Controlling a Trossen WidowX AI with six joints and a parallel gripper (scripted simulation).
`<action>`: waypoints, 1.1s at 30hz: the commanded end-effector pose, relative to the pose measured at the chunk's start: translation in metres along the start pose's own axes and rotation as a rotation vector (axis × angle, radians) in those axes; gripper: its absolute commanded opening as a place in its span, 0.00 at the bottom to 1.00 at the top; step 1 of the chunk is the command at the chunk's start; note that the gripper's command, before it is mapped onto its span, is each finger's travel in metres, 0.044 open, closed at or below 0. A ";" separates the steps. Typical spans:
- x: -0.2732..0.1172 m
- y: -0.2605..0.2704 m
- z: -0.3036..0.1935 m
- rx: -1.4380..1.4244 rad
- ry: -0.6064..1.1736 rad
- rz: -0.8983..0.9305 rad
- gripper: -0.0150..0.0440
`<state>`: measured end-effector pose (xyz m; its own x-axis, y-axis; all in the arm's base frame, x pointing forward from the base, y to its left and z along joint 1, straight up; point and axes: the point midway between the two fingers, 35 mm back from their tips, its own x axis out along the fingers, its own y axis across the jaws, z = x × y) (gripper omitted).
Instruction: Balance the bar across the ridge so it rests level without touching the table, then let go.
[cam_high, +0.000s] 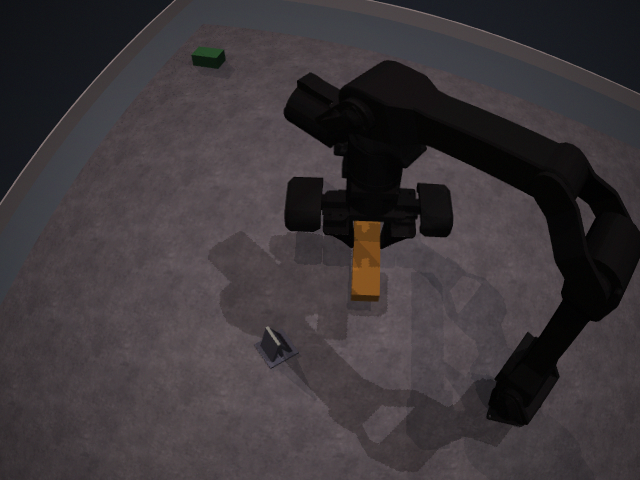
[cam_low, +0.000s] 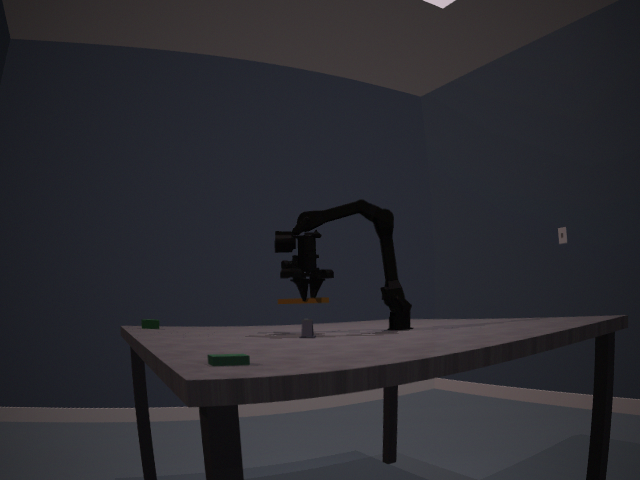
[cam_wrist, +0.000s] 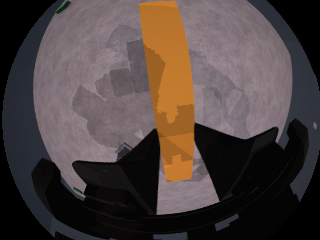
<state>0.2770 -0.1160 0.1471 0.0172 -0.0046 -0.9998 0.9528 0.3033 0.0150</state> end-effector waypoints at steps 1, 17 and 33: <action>-0.004 0.010 -0.005 0.052 -0.007 0.006 0.25; -0.005 0.054 -0.043 0.363 -0.002 0.010 0.25; -0.007 0.094 -0.086 0.663 0.004 0.012 0.25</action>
<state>0.3348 -0.0135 0.1514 0.0186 0.0021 -0.9998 0.9528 -0.3030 0.0171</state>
